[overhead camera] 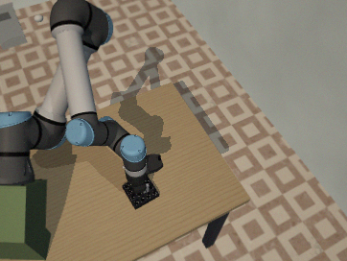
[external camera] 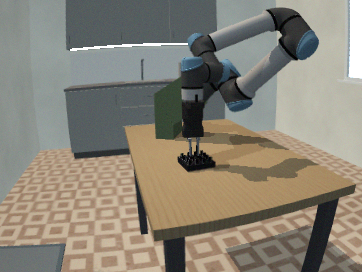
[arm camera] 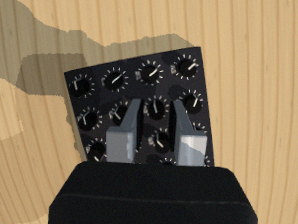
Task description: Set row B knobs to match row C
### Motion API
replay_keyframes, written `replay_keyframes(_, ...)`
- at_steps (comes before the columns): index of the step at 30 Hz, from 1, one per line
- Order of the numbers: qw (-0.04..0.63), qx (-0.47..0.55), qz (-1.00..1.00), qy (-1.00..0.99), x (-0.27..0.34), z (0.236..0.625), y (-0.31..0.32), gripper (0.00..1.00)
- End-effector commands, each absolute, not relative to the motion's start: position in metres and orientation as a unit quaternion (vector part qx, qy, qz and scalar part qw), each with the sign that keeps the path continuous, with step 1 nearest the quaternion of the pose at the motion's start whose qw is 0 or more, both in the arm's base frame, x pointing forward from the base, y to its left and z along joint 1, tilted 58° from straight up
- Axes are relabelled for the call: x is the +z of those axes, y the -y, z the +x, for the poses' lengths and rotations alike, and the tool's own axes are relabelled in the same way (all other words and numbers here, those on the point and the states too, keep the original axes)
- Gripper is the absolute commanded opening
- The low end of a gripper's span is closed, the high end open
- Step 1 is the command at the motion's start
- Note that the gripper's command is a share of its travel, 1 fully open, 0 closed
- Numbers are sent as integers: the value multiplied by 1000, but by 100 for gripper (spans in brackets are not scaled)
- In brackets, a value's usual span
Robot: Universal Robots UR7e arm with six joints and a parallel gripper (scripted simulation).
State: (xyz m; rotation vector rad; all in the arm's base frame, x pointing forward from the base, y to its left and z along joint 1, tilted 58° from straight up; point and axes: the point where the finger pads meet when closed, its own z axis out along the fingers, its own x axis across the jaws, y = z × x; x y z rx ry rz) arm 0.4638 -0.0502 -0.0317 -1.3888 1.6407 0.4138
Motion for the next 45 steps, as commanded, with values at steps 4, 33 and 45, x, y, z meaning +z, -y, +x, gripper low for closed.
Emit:
replay_keyframes(4,458,167,-564,-666,-32,464,51,46)
replay_keyframes(33,458,167,-564,-666,-32,464,51,46)
replay_keyframes(45,458,167,-564,-666,-34,466,48,46)
